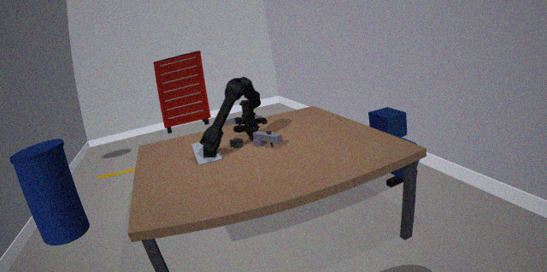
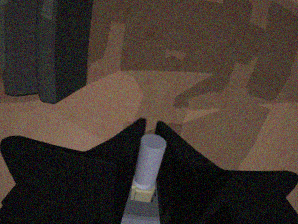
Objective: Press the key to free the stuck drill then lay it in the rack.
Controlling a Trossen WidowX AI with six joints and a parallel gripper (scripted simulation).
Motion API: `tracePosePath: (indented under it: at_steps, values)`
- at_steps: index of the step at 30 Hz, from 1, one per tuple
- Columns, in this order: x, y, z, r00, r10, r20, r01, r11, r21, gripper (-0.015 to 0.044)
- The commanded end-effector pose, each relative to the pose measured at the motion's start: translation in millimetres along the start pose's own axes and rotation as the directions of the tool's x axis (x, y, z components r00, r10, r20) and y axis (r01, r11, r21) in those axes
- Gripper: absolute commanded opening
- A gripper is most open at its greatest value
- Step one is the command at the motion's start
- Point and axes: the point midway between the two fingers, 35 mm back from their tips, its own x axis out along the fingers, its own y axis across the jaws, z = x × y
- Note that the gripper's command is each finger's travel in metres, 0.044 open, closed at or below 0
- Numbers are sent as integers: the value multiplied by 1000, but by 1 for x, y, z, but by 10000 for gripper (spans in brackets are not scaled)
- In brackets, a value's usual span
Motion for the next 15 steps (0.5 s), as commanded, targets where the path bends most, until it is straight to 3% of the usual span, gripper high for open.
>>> tracePosePath:
  at_steps: [1, 15]
  values:
    - [-1, -1, 5, 1000, -2, 3, 2, 1000, 4, 0]
    - [-2, -3, 25, 1000, -3, 4, 3, 1000, 4, 0]
